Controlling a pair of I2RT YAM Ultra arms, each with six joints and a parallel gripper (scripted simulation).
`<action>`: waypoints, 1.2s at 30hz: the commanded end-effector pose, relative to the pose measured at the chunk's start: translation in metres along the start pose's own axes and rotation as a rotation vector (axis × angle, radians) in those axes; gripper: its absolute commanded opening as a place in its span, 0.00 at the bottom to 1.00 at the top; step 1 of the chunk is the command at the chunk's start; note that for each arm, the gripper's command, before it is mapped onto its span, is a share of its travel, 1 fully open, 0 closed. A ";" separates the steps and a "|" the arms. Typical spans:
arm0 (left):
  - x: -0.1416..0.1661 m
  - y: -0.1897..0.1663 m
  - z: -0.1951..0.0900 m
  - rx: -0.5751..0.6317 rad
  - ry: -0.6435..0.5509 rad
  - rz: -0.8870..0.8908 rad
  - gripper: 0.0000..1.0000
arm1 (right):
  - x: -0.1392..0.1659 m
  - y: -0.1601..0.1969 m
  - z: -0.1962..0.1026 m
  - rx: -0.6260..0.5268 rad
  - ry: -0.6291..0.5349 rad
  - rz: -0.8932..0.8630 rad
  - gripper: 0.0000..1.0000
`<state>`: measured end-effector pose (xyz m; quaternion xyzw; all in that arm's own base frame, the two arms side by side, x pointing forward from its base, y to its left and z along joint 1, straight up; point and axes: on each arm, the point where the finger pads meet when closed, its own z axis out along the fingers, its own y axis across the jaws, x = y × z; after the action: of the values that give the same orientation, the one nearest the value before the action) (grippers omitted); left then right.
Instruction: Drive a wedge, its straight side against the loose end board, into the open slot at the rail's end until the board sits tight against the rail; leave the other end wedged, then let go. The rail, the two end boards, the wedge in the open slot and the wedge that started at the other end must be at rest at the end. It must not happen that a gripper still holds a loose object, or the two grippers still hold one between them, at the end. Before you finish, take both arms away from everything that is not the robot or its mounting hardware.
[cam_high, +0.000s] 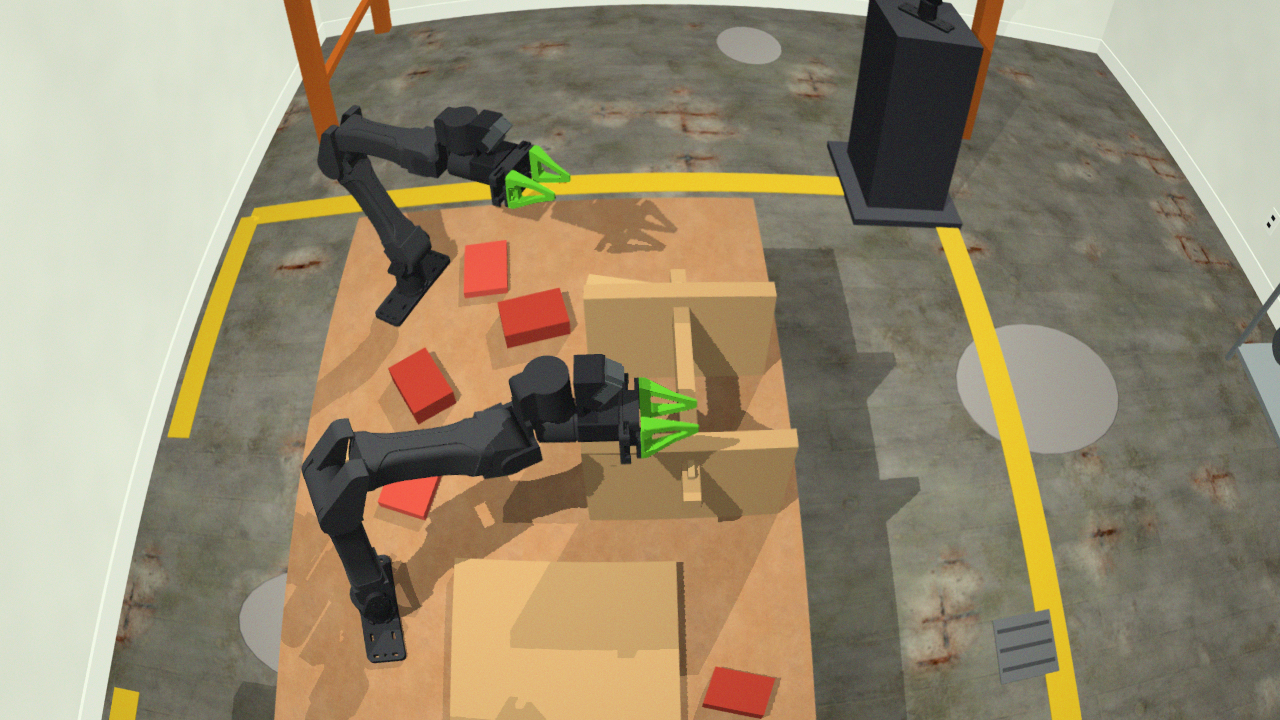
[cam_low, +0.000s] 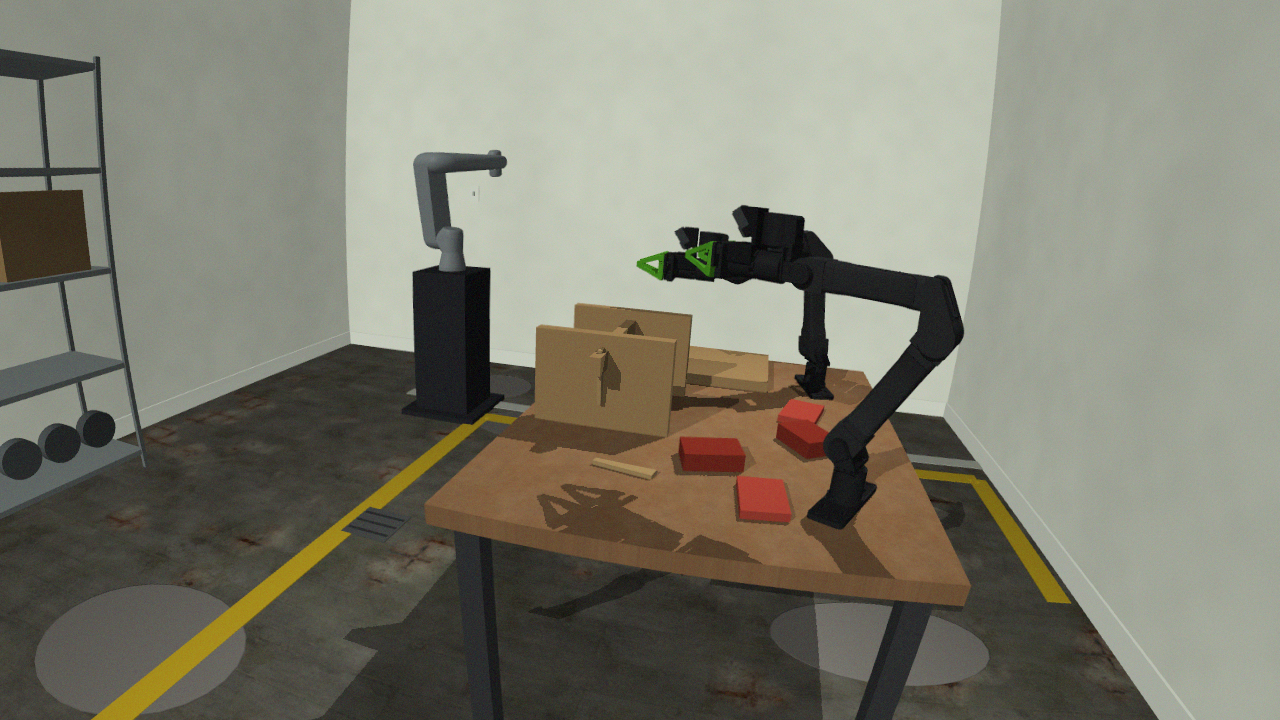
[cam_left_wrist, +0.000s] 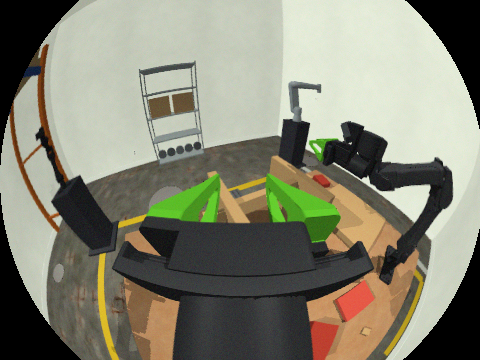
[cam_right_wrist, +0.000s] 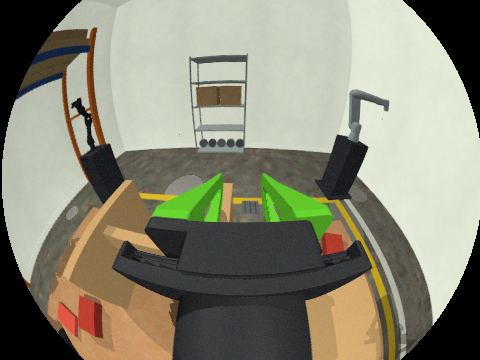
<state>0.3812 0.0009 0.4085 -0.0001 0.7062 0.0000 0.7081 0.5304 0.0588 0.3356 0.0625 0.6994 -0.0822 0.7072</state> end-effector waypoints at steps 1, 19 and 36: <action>-0.026 -0.003 0.001 0.005 -0.060 -0.002 0.46 | -0.006 0.007 0.002 -0.009 -0.008 0.007 0.39; -0.026 -0.003 0.001 0.005 -0.060 -0.002 0.46 | -0.007 0.006 0.001 -0.009 -0.009 0.007 0.39; -0.026 -0.003 0.001 0.005 -0.060 -0.002 0.46 | -0.007 0.006 0.001 -0.009 -0.009 0.007 0.00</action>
<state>0.3812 0.0009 0.4085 -0.0001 0.7062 0.0000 0.7081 0.5304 0.0588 0.3355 0.0624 0.6995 -0.0823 0.7071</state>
